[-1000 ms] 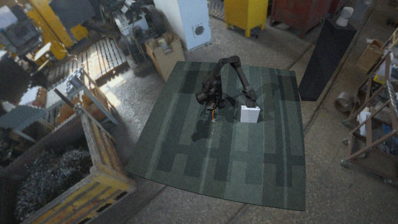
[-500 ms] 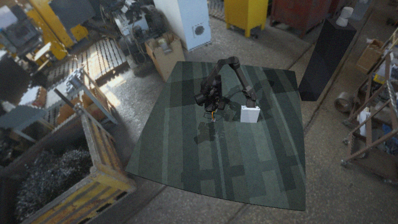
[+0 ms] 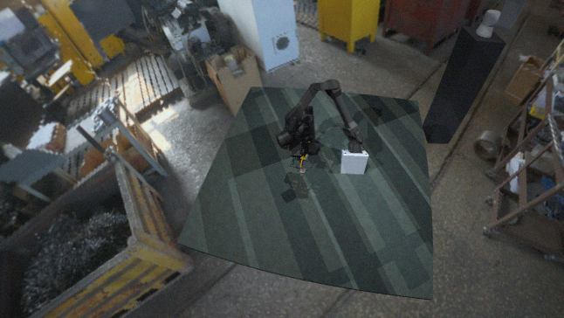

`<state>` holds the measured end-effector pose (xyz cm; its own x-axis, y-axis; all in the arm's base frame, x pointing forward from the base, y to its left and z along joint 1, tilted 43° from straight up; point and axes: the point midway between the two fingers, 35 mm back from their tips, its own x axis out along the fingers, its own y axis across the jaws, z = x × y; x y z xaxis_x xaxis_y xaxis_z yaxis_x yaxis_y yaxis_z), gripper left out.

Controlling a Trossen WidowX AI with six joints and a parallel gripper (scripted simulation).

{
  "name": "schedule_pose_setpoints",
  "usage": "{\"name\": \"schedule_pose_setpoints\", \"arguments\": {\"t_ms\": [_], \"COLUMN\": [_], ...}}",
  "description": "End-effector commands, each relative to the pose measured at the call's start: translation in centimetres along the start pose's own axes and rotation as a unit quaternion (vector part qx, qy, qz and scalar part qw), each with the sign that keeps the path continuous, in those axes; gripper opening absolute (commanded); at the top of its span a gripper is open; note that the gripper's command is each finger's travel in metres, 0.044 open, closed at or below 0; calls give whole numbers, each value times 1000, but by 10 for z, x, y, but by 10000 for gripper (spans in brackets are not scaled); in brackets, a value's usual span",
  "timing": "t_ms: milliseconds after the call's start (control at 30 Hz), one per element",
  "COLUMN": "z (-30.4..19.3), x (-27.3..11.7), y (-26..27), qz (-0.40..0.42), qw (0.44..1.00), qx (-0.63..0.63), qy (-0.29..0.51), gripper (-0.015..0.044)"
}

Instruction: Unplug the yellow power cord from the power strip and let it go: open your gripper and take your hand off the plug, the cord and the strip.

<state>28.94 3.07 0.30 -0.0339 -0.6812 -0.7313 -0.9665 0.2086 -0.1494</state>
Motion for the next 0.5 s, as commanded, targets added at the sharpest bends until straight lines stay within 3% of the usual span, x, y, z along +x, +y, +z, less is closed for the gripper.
{"name": "schedule_pose_setpoints", "arguments": {"t_ms": [0,467], "z": [0,-20], "x": [-3,-3], "y": [1,2], "qz": [-1,-1], "qw": [1000,1000], "qx": [-4,-5], "qy": [-5,-4], "gripper": [160,160]}}
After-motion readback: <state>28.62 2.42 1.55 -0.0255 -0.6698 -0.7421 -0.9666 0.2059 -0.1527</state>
